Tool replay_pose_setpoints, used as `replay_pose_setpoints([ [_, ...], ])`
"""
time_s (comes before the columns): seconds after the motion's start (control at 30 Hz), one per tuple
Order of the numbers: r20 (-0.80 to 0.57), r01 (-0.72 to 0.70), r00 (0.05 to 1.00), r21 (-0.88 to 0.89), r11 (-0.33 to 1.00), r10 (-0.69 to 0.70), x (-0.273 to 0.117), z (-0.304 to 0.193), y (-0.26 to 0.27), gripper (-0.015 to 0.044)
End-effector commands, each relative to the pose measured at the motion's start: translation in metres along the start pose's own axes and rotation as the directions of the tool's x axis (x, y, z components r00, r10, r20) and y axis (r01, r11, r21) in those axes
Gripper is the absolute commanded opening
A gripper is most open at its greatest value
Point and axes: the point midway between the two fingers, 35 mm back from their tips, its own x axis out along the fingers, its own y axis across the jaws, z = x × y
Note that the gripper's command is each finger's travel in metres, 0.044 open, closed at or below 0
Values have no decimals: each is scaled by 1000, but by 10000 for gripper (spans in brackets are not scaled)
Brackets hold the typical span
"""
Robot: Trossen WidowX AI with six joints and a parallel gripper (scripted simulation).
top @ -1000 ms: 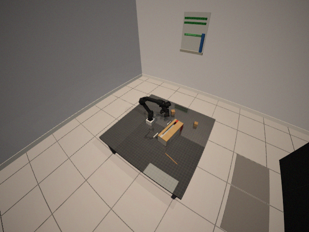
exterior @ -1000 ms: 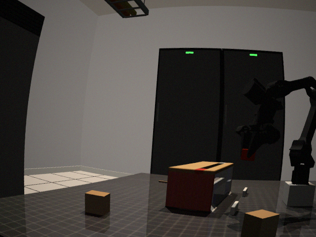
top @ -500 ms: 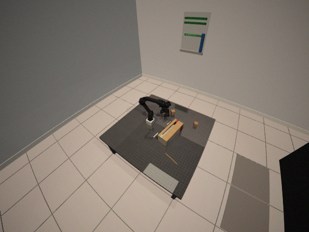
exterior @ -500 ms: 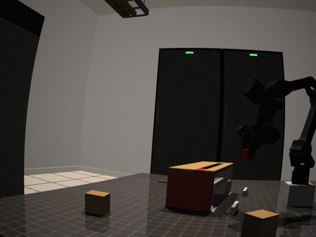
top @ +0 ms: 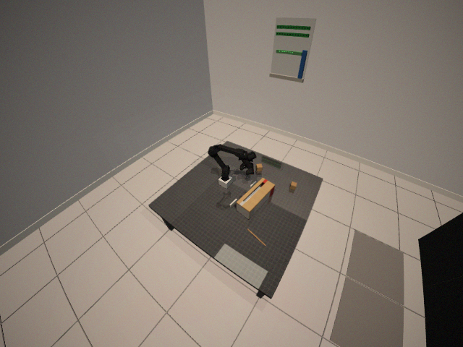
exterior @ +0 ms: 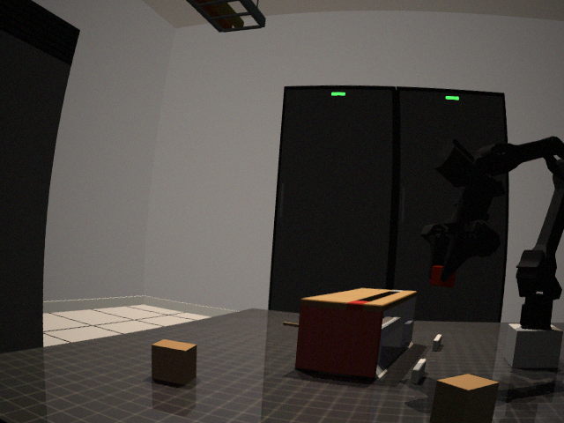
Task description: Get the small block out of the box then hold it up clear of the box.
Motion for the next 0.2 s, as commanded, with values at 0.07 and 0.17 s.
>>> replay_pose_setpoints([
  [0.07,1,5,1000,-5,1000,-5,0,0,-1,0],
  [0.17,1,5,1000,-5,1000,-5,0,0,-1,0],
])
